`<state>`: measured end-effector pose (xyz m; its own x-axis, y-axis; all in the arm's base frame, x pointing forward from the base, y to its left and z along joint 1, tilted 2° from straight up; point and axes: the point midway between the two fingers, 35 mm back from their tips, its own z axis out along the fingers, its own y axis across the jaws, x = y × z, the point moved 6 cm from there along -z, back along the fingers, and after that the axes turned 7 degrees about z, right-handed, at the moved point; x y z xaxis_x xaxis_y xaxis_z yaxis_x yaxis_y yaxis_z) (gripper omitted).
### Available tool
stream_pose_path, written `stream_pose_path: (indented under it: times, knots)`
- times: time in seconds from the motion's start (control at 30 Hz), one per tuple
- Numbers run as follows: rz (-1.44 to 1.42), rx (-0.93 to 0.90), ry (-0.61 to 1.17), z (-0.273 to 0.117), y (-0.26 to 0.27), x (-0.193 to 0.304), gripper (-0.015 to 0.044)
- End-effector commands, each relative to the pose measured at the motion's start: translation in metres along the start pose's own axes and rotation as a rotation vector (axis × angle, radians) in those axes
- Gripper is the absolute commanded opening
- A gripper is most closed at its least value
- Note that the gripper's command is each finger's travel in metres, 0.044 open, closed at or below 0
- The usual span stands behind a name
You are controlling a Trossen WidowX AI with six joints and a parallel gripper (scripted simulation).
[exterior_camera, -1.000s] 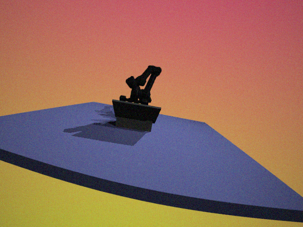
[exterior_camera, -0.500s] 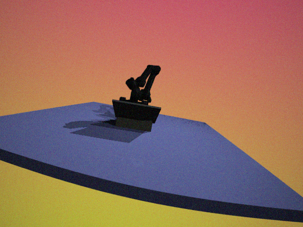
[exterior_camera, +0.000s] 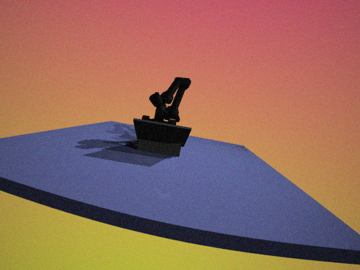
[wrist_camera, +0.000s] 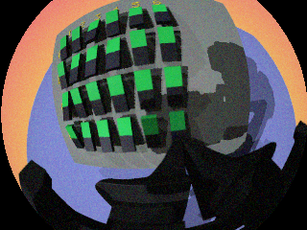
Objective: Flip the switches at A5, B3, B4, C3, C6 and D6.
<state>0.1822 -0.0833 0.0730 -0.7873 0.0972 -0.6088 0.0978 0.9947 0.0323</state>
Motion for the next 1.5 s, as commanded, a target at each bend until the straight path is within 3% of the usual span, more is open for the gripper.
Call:
stream_pose_path:
  times: [0.0,1.47]
  knots:
    - [0.007,0.005,0.004,0.0004,-0.0001,0.0012,0.0000]
    - [0.007,0.004,0.004,0.0061,-0.0002,0.0014,0.0000]
